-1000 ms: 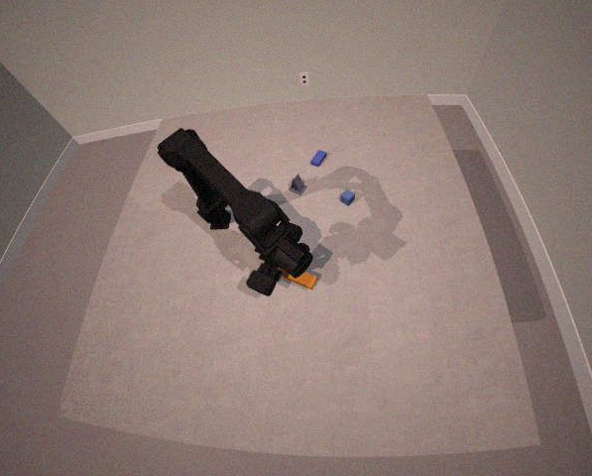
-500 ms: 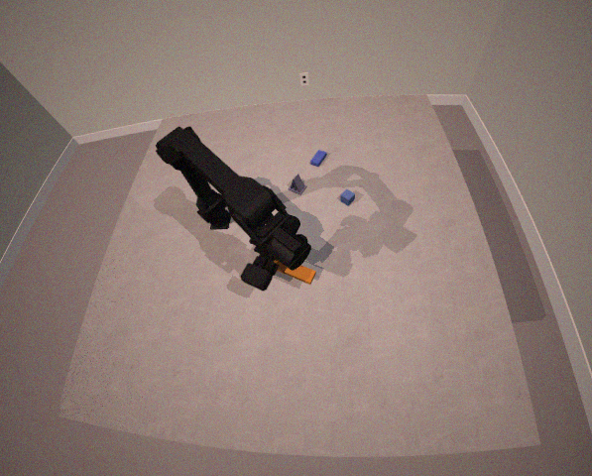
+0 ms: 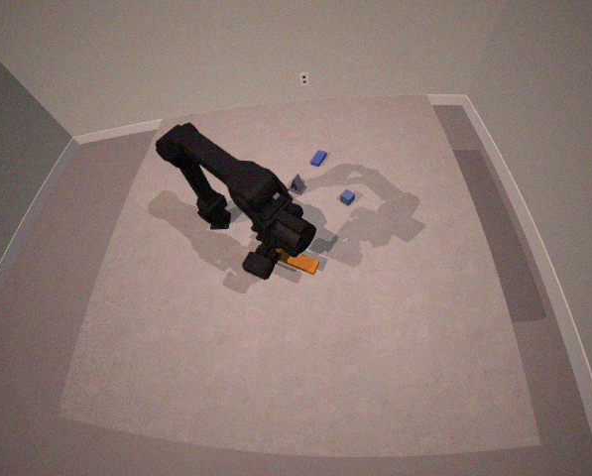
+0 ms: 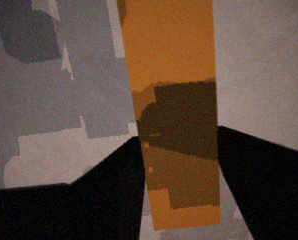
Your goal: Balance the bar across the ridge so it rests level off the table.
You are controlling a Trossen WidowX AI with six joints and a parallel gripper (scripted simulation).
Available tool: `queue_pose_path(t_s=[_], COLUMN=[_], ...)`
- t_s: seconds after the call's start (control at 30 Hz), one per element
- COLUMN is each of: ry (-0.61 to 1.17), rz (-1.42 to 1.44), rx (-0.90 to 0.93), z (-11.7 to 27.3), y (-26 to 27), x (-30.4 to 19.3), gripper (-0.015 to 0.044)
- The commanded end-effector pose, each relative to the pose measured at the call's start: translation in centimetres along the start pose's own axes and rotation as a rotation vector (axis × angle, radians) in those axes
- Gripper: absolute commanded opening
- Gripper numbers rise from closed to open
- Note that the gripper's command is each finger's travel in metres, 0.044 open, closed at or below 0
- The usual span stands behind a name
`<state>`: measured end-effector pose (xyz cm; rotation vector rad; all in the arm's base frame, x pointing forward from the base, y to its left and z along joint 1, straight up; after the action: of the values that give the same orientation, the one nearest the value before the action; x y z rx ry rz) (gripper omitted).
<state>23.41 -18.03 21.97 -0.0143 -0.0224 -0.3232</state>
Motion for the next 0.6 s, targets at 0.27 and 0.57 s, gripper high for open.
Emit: queue_pose_path(t_s=[0.27, 0.57], ry=[-0.004, -0.004], rz=[-0.019, -0.033], rx=[0.006, 0.009], z=[0.2, 0.3], y=[4.6, 8.2], x=[0.8, 0.9], gripper=[0.0000, 0.0000])
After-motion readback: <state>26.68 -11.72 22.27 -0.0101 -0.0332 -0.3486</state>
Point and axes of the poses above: the point midway between the two fingers, 35 mm back from their tips, its own z axis back along the fingers, its own y axis across the jaws, x = y × z, the point moved 6 cm from there along z, back along the fingers, and after that the axes turned 6 degrees about z, right-handed, at the moved point
